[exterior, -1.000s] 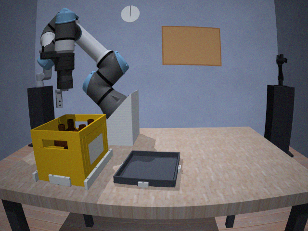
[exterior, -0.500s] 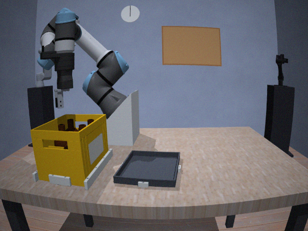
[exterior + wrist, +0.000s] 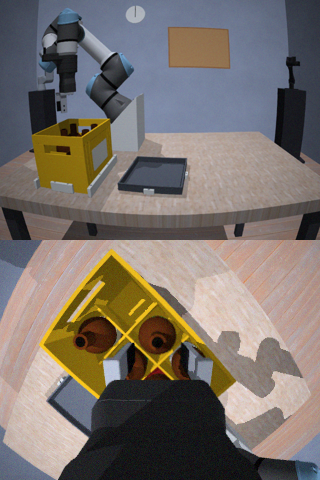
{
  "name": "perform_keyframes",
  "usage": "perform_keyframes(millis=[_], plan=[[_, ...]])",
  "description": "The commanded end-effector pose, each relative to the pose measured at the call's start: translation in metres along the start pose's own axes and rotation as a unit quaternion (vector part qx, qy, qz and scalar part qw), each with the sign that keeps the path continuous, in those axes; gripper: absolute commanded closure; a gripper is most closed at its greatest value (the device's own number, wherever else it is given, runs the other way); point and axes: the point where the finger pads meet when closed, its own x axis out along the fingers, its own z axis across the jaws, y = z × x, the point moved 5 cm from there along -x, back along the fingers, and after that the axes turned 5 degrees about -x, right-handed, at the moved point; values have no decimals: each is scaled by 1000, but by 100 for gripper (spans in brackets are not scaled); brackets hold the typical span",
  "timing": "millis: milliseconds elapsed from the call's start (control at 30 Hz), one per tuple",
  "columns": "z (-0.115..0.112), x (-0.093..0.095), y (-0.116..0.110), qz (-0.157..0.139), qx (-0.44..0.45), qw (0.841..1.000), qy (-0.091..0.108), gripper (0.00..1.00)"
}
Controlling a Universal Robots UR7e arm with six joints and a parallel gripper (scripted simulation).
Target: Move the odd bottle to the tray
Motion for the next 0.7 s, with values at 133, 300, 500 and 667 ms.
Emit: perform_keyframes(millis=[133, 300, 500, 667], plan=[[0, 0, 0, 0, 0, 1000, 0, 0], [0, 0, 0, 0, 0, 1000, 0, 0], [0, 0, 0, 0, 0, 1000, 0, 0], [0, 2, 0, 0, 0, 1000, 0, 0]])
